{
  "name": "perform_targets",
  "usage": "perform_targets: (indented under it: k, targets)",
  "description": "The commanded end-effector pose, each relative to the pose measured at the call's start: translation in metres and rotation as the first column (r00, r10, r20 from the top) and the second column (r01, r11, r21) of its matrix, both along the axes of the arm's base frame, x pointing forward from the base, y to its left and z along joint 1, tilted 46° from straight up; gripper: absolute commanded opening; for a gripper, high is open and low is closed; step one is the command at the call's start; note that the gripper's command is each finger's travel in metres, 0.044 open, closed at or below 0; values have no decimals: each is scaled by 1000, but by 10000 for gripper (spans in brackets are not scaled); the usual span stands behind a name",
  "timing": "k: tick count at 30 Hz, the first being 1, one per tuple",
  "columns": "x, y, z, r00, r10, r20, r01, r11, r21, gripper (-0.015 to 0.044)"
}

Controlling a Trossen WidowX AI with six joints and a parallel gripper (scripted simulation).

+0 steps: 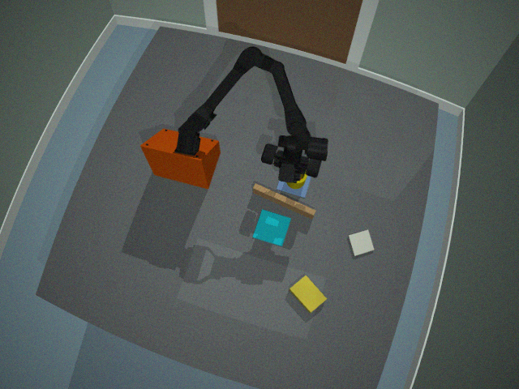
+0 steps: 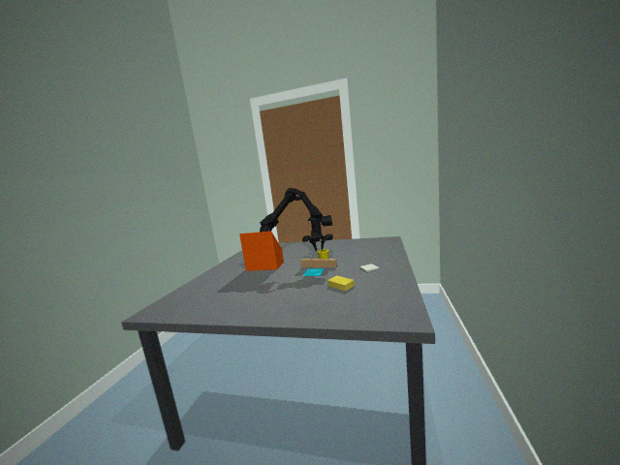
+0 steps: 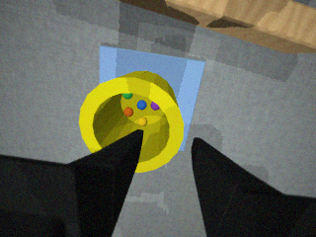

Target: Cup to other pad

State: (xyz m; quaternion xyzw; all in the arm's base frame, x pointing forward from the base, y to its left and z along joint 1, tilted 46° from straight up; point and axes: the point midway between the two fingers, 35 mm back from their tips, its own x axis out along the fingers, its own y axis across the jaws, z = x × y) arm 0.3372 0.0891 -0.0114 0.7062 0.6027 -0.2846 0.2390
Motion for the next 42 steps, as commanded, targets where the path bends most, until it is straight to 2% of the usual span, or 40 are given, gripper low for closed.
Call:
perform_targets:
  k: [1, 26, 42]
  targets:
    - [-2, 5, -8, 1000, 0, -14, 0, 1000, 1, 167]
    - [-1, 27, -28, 1000, 0, -14, 0, 1000, 5, 167]
    - [0, 27, -25, 1000, 2, -6, -2, 1000, 9, 60]
